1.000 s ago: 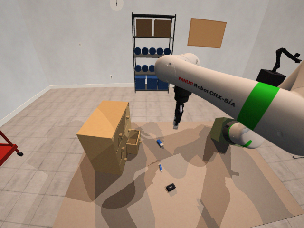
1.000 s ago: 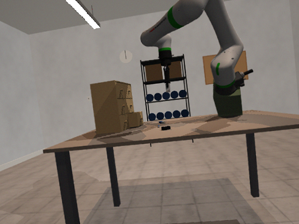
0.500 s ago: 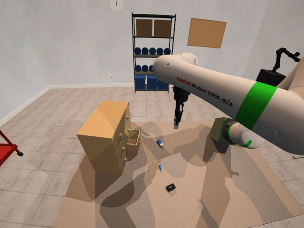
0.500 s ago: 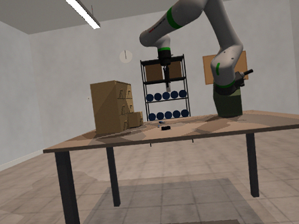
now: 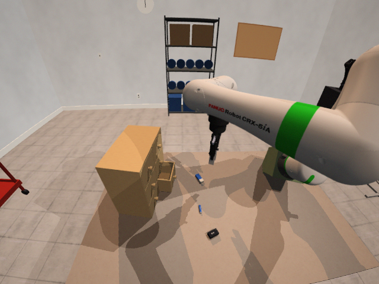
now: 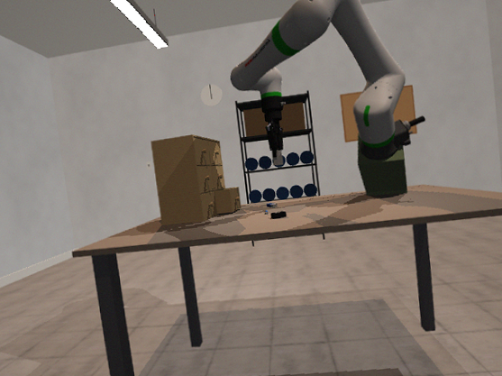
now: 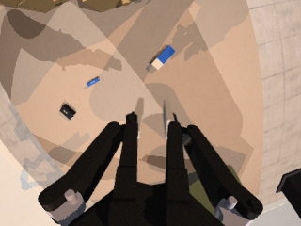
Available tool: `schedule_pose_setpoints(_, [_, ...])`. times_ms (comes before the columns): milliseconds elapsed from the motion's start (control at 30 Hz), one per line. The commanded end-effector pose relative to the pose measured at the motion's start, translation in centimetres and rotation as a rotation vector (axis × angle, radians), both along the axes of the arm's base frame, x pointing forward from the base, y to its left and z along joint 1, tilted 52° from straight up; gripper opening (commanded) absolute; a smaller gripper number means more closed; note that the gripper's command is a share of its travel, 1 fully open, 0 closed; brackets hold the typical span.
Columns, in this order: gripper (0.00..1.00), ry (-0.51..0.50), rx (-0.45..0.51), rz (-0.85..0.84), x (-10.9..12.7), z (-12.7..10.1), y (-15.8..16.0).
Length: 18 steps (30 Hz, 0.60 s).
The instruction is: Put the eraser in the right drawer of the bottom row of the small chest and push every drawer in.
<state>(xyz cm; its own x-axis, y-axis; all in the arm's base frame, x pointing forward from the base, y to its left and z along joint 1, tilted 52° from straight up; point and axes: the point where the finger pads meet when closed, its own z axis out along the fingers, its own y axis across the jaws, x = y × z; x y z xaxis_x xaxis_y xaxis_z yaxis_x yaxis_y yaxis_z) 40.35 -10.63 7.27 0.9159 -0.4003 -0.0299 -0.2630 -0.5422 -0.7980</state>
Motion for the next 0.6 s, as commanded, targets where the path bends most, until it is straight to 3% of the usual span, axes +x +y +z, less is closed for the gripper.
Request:
schedule_pose_setpoints(0, [0.20,0.191,0.069,-0.148,3.5,-2.9,1.4])
schedule_pose_setpoints(33, [0.20,0.241,0.090,-0.191,4.8,-4.2,2.1])
schedule_pose_setpoints(100, [0.20,0.269,0.100,-0.212,4.8,-4.2,2.1])
schedule_pose_setpoints(133, [0.20,0.337,0.127,-0.268,6.0,-5.5,2.9])
schedule_pose_setpoints(233, [0.20,0.341,0.128,-0.271,6.0,-5.5,2.9])
schedule_pose_setpoints(367, [0.20,0.509,0.191,-0.409,8.4,-8.4,4.7])
schedule_pose_setpoints(567, [0.23,0.519,0.195,-0.417,8.6,-8.6,4.9])
